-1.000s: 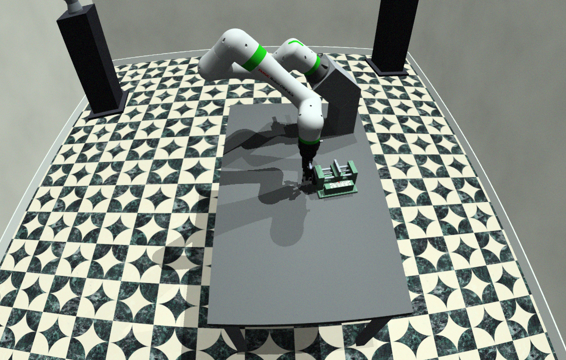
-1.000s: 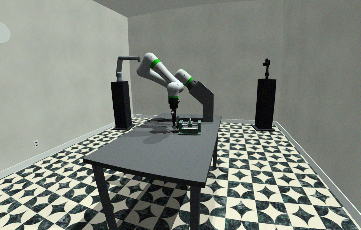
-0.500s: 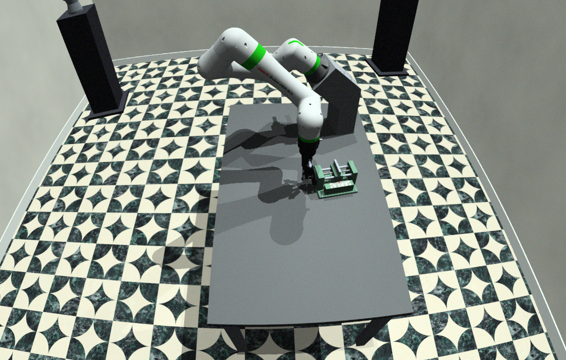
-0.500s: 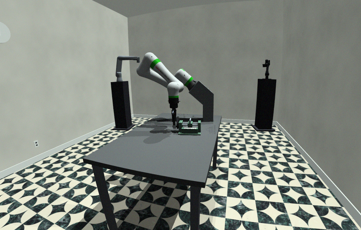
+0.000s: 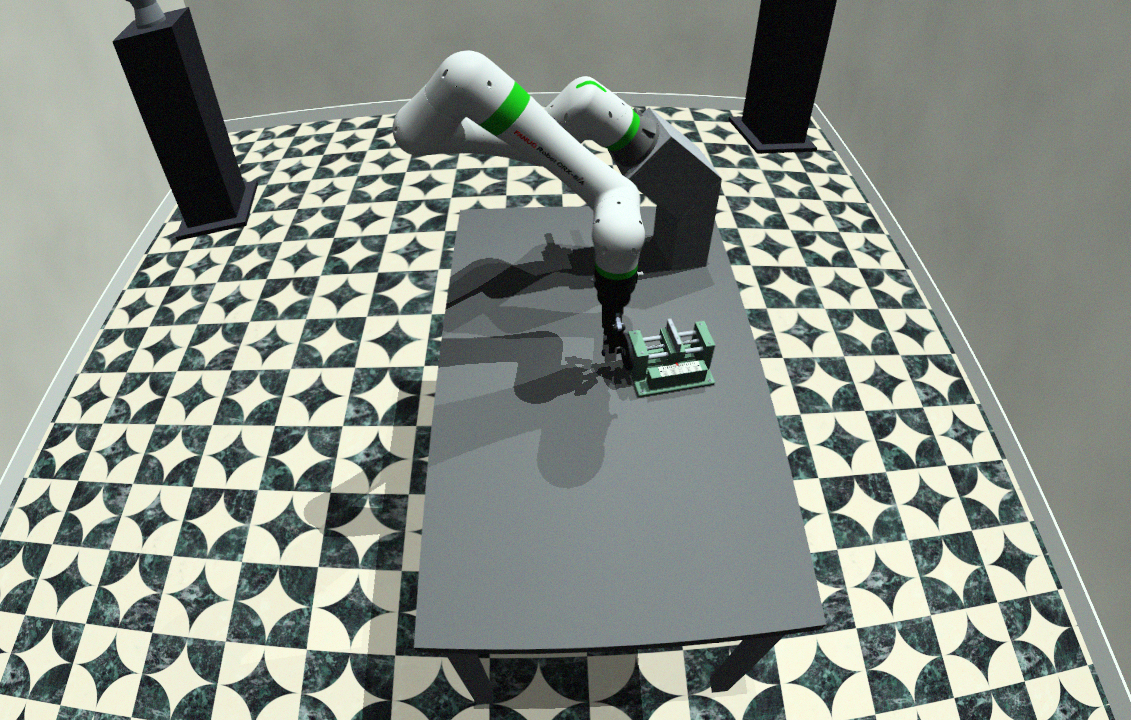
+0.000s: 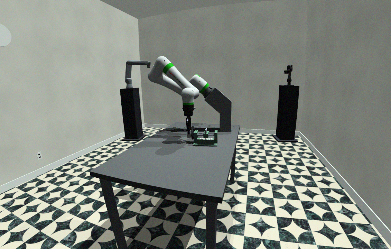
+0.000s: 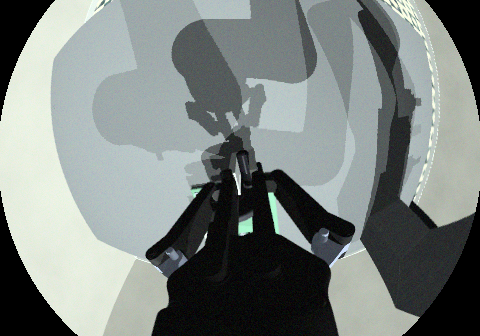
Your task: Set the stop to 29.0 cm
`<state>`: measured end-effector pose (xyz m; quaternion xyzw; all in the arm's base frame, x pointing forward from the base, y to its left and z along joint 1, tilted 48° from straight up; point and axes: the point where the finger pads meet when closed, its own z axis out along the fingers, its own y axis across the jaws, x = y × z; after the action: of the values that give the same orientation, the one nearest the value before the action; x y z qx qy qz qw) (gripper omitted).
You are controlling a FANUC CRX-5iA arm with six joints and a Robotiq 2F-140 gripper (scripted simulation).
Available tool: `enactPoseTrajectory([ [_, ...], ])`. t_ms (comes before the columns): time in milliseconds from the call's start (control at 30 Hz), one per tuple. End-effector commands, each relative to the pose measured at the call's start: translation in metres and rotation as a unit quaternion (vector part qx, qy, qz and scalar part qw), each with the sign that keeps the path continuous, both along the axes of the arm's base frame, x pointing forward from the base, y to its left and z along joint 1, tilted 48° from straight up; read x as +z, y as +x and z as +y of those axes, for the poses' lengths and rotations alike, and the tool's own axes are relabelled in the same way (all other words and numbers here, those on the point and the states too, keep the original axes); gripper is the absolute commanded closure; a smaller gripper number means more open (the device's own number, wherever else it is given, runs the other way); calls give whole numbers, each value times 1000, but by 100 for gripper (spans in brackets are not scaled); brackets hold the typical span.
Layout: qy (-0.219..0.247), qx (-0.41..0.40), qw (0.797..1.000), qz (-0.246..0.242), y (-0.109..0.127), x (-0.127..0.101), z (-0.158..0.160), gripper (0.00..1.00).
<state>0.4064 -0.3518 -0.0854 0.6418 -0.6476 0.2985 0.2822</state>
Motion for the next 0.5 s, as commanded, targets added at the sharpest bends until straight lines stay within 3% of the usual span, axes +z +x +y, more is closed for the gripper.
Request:
enactPoseTrajectory([
  [0,0,0,1000,0,-3,2,3,96],
  [467,0,0,1000,0,-8,11,13,96],
])
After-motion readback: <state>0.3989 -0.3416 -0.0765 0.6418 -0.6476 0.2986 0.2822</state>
